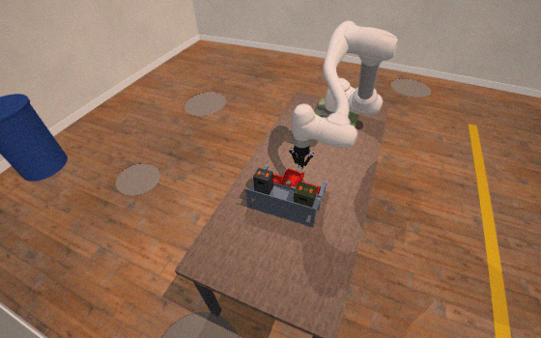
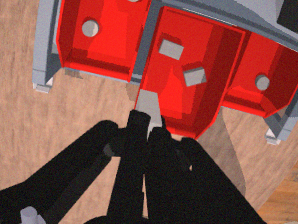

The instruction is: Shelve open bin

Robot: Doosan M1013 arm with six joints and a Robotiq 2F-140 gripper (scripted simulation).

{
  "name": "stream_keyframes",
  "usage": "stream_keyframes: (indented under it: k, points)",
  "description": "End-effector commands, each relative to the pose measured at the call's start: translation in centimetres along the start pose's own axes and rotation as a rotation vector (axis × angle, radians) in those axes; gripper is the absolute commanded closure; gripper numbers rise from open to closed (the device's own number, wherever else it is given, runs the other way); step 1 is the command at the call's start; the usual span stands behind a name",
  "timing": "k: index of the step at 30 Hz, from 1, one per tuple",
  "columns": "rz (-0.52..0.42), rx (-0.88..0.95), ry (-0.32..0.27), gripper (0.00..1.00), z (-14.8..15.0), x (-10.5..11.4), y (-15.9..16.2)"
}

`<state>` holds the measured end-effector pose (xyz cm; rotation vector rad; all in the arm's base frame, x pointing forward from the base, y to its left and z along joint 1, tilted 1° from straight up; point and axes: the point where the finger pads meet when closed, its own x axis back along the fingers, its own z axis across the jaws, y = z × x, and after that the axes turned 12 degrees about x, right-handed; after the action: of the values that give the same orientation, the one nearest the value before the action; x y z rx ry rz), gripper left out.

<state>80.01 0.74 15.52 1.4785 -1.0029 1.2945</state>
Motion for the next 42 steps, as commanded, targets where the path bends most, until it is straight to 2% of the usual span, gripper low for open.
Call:
stream_keyframes:
  k: [1, 28, 31, 35, 37, 39, 42]
  points:
    - [0.0, 0.0, 0.0, 1.0, 0.0, 0.0, 0.0]
    - [0.001, 0.014, 0.0, 1.0, 0.0, 0.0, 0.1]
    - [0.008, 0.091, 0.001, 1.0, 0.2, -0.2, 0.7]
    - [0.025, 0.303, 0.007, 1.0, 0.7, -0.6, 2.3]
    - [0.025, 0.303, 0.007, 1.0, 0.7, -0.6, 2.3]
    - [0.037, 0.45, 0.013, 1.0, 0.9, -0.9, 3.5]
    - [0.045, 0.565, 0.019, 1.0, 1.1, -1.1, 4.4]
